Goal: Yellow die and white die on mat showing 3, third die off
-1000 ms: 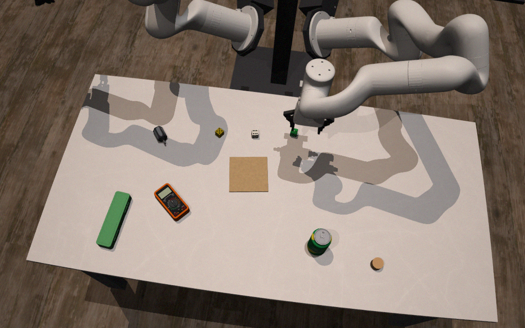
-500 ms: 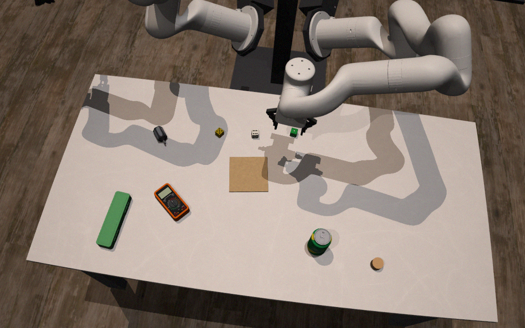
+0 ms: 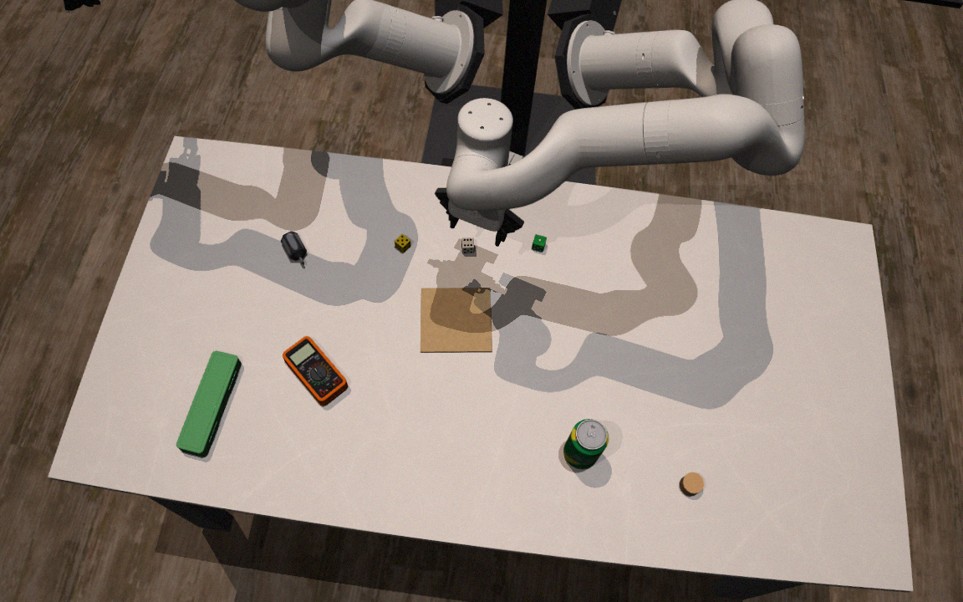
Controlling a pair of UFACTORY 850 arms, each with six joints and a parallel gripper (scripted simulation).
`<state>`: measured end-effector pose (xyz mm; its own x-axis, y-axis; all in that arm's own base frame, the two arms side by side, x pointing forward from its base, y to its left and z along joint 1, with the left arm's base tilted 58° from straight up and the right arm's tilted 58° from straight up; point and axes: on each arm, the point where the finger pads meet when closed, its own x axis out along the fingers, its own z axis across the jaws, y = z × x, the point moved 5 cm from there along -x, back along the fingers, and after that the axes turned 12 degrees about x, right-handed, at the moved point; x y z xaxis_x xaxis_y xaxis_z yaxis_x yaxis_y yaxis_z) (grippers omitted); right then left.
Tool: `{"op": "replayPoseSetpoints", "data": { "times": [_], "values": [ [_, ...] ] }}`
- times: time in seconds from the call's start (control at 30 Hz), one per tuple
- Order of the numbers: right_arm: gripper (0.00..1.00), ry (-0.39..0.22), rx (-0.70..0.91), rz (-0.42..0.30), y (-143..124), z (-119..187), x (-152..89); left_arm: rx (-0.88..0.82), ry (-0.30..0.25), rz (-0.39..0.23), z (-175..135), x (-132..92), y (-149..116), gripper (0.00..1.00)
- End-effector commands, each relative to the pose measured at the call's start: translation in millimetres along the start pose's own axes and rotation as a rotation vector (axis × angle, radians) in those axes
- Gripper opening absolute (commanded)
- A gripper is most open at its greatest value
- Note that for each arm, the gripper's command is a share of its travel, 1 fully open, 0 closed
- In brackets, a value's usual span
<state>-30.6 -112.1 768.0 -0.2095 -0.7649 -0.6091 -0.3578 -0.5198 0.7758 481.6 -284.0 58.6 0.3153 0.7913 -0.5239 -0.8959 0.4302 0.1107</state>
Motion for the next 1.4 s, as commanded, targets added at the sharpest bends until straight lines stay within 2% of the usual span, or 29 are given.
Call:
{"op": "replayPoseSetpoints", "data": {
  "times": [0.0,0.1,0.17,0.33,0.63,1.37],
  "values": [
    [1.00,0.001,0.000,0.002,0,0,-1,0.070,-0.002,0.005,-37,1,-18,1.00],
    [1.00,0.001,0.000,0.002,0,0,-1,0.109,-0.001,0.005,-58,2,-25,1.00],
    [1.00,0.001,0.000,0.002,0,0,-1,0.109,-0.001,0.005,-58,2,-25,1.00],
    [1.00,0.001,0.000,0.002,0,0,-1,0.190,-0.001,0.005,-102,7,-35,1.00],
    [1.00,0.001,0.000,0.002,0,0,-1,0.274,0.000,0.006,-147,14,-40,1.00],
    [1.00,0.001,0.000,0.002,0,0,-1,0.290,0.001,0.006,-156,16,-40,1.00]
  ]
}}
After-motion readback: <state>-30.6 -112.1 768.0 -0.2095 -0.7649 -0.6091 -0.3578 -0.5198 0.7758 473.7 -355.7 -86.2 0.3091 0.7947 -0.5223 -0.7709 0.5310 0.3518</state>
